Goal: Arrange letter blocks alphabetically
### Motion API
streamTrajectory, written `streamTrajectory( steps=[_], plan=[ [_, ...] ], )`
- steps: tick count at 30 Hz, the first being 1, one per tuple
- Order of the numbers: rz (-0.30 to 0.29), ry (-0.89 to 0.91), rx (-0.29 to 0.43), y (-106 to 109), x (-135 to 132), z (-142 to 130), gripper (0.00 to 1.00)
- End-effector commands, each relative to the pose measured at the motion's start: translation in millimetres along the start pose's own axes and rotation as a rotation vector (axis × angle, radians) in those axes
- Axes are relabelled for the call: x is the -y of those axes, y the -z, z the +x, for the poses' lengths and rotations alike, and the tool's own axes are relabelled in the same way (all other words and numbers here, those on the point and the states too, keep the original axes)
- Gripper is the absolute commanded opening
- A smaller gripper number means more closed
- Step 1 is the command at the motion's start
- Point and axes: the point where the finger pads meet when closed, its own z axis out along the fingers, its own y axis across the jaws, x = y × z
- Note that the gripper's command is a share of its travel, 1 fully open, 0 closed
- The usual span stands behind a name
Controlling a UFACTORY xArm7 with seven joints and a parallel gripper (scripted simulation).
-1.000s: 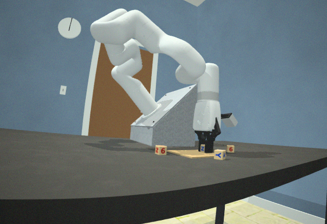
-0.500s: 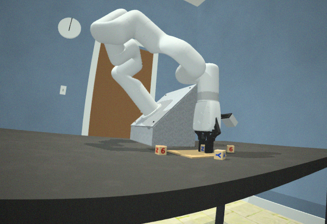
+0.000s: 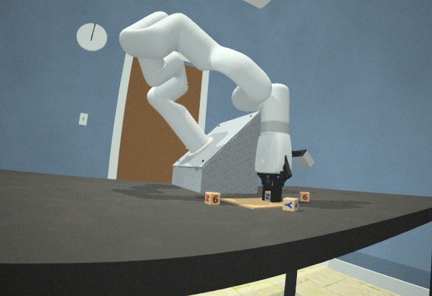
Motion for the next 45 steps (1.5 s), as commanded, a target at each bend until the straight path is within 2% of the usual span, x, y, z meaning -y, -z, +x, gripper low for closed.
streamTrajectory(
  steps=[1,7,8,10,11,16,17,21,22,33,39,45],
  plan=[
    [-0.004,0.0,-0.003,2.0,-1.3,1.2,0.21],
    [-0.004,0.0,-0.003,2.0,-1.3,1.2,0.21],
    [-0.004,0.0,-0.003,2.0,-1.3,1.2,0.26],
    [-0.004,0.0,-0.003,2.0,-1.3,1.2,0.26],
    [-0.004,0.0,-0.003,2.0,-1.3,1.2,0.3],
    [-0.004,0.0,-0.003,2.0,-1.3,1.2,0.34],
    [-0.004,0.0,-0.003,2.0,-1.3,1.2,0.38],
    [-0.004,0.0,-0.003,2.0,-1.3,1.2,0.38],
    [-0.004,0.0,-0.003,2.0,-1.3,1.2,0.42],
    [-0.004,0.0,-0.003,2.7,-1.3,1.2,0.42],
    [-0.004,0.0,-0.003,10.0,-1.3,1.2,0.42],
    [-0.004,0.0,-0.003,36.4,-1.2,1.1,0.42]
  ],
)
